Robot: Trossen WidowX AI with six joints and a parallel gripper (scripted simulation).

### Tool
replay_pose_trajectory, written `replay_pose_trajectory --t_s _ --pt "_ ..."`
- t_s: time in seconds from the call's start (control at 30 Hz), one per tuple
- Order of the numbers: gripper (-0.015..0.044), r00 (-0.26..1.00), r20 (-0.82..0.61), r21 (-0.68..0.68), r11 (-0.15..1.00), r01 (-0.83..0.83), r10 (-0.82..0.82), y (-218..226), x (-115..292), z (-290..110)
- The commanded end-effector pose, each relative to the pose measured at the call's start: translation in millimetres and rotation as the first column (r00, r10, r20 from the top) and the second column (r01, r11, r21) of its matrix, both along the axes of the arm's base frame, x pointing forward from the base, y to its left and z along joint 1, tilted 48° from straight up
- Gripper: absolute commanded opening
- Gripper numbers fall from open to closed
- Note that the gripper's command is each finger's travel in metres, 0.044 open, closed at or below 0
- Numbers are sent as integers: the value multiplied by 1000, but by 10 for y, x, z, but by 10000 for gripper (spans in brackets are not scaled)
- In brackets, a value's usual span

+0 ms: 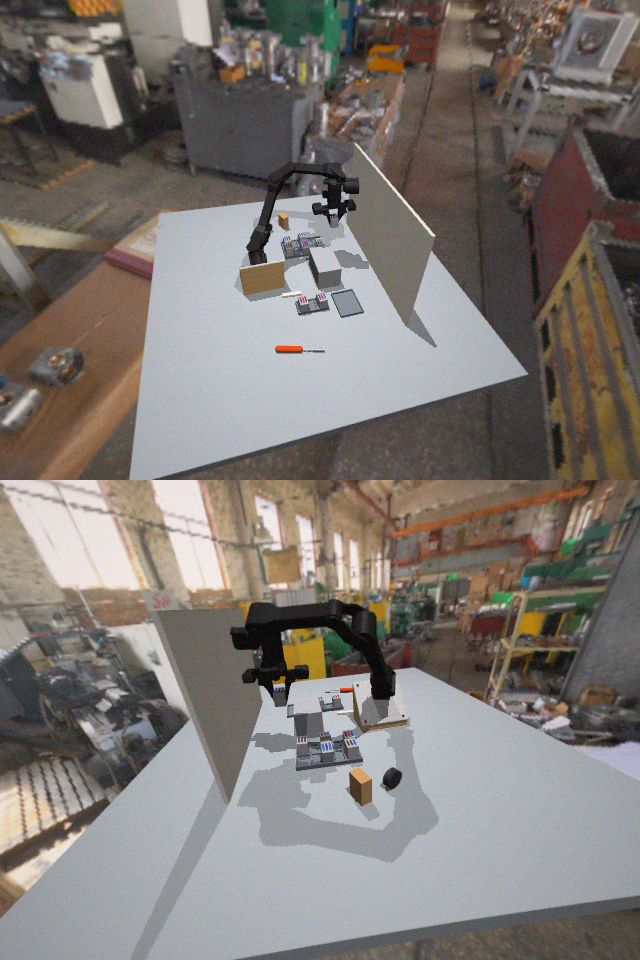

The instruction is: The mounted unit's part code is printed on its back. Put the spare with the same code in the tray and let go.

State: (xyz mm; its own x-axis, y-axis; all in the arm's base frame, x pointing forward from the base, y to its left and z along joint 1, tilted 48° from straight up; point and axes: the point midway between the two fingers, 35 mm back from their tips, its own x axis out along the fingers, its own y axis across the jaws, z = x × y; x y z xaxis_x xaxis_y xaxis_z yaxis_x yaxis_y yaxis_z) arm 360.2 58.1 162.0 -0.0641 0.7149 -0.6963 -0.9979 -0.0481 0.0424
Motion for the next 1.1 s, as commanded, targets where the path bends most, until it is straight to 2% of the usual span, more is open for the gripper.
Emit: replay_pose_trajectory --t_s 0.0,0.47,1.07 --pt "0 1000 0 -16 1000 2 -2 -222 122 -222" --pt "0 1000 -3 -33 999 -3 3 -957 295 -948" --pt "0 1000 3 -9 1000 -29 29 -1811 141 -1941"
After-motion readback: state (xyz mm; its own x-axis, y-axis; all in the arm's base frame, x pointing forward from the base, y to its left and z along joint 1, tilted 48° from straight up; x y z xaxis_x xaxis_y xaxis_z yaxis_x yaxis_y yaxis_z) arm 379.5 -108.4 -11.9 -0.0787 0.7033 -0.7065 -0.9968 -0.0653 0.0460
